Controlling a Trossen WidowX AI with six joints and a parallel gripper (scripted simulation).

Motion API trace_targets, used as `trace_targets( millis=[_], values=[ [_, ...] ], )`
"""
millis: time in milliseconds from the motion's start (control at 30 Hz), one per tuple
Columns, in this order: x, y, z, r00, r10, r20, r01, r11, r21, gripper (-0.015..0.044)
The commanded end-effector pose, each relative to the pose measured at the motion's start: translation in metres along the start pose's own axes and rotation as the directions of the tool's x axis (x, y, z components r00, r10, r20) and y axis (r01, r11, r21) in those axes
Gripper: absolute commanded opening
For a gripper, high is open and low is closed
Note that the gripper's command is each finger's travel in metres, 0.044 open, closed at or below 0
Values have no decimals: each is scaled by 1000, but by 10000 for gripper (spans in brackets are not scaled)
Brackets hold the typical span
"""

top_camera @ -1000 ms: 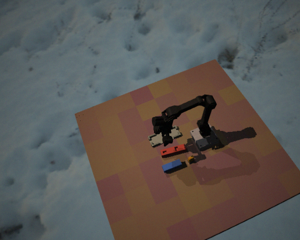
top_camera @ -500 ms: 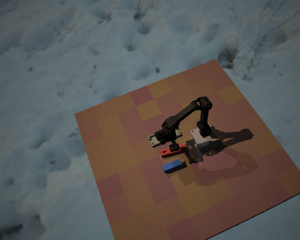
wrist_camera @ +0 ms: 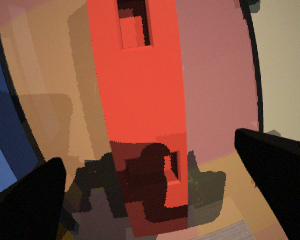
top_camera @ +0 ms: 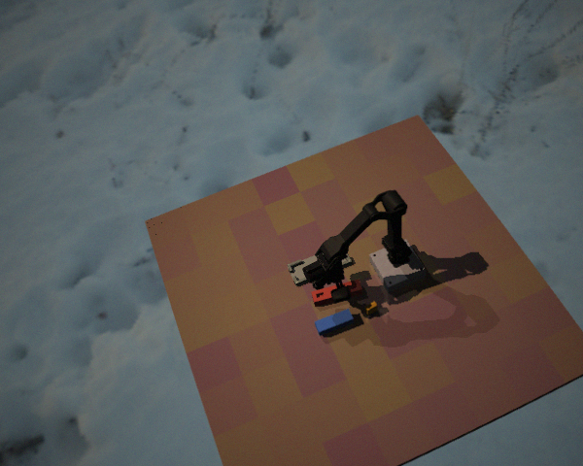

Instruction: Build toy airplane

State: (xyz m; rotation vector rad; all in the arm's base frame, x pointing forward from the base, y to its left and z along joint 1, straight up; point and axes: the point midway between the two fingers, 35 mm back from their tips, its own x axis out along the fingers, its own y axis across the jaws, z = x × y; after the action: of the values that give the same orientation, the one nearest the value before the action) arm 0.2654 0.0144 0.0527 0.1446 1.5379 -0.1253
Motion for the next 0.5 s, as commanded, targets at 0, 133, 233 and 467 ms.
trace_targets(
  millis=[0,133,233,467],
  values=[
    [6,-1,0,1000,-3,1,3,1000,5,440],
    [13,0,0,1000,-3,1,3,1000,5,440],
    [18,0,0,1000,-3,1,3,1000,5,440],
    [29,0,0,1000,-3,1,3,1000,5,440]
  ],
)
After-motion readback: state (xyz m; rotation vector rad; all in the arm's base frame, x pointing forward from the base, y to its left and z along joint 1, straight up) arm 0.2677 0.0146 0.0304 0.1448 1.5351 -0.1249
